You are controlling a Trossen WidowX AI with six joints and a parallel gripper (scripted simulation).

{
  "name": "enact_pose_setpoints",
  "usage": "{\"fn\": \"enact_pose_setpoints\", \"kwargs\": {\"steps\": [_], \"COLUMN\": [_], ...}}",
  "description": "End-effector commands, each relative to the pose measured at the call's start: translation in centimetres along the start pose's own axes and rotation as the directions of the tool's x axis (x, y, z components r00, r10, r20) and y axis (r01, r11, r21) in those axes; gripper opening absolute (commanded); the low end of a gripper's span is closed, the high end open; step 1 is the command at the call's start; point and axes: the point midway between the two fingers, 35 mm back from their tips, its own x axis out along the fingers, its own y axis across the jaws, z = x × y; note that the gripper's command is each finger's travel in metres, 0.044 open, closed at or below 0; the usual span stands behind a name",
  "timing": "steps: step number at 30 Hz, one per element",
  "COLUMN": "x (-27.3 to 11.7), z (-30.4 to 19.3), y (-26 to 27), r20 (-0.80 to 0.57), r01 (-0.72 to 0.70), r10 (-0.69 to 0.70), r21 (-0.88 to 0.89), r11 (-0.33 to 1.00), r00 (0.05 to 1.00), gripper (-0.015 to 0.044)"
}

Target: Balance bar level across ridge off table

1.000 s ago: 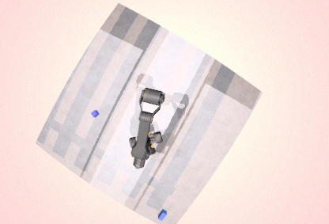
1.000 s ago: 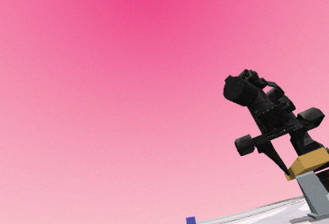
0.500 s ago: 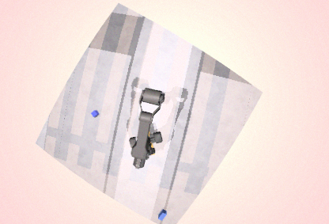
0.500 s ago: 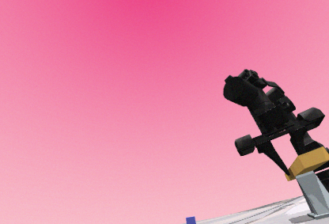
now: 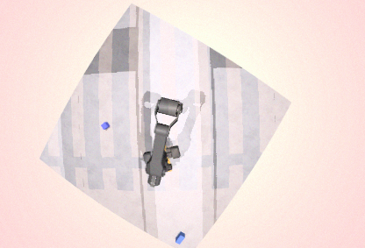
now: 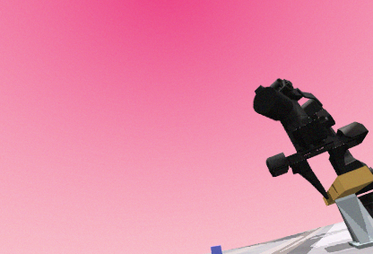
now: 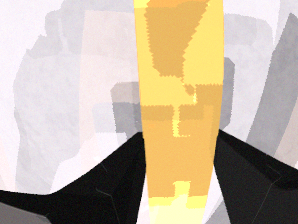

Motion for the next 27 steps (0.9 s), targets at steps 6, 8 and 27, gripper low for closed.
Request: {"fn": "enact_pose_setpoints", "kwargs": {"steps": [6, 8, 27], "x": [0.01, 0.01, 0.01], "z": [0.0, 0.0, 0.0], "y": [0.0, 0.0, 0.0], "r20": [0.0, 0.0, 0.0], "r01": [0.0, 0.0, 0.0], "r10": [0.0, 0.0, 0.0], "r21": [0.0, 0.0, 0.0], "r11": [1.0, 1.0, 1.0], "r00": [1.0, 1.0, 1.0], "gripper": [0.0, 0.0, 0.0167]}}
